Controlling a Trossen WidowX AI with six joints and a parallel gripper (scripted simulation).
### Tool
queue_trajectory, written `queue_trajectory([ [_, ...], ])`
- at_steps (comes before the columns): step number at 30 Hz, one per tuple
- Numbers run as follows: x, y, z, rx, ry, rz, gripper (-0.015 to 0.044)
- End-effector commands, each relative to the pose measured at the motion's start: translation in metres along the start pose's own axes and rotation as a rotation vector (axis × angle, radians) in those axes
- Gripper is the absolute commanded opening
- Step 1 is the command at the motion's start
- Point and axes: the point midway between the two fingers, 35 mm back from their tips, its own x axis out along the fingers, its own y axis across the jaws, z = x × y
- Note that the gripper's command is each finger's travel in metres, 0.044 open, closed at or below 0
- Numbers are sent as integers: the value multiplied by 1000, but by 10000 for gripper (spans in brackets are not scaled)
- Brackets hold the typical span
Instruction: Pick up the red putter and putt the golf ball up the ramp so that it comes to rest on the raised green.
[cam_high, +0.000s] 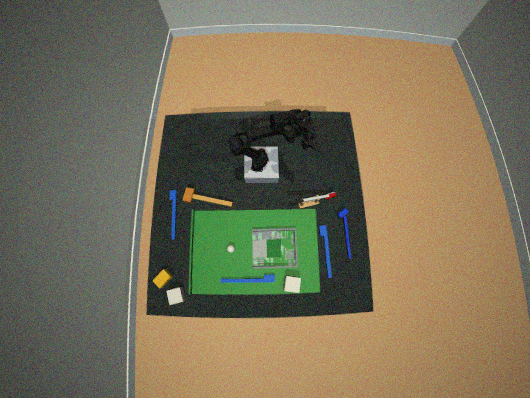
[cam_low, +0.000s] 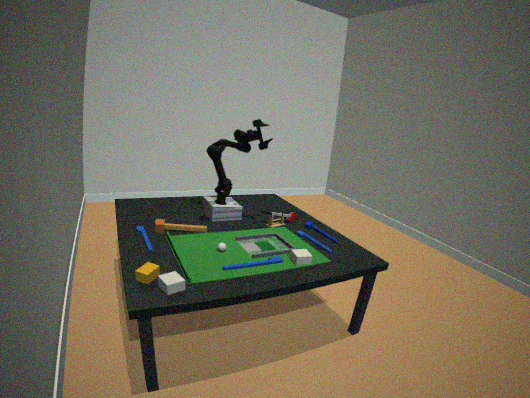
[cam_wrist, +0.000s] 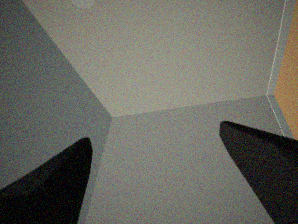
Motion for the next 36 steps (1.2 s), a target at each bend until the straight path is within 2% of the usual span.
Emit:
queue_trajectory([
  [1,1,0,-1,-19,1,4,426],
  [2,3,0,-6,-74,6,16,440],
  [9,38,-33,-64,-828,100,114,440],
  [14,69,-87,-86,-1294,202,125,440],
  [20,98,-160,-90,-1761,405,63,440],
  [24,112,-221,-73,-2062,632,-20,440],
  [29,114,-295,-30,-2325,1014,-156,440],
  [36,77,-368,57,-2372,1690,-356,440],
])
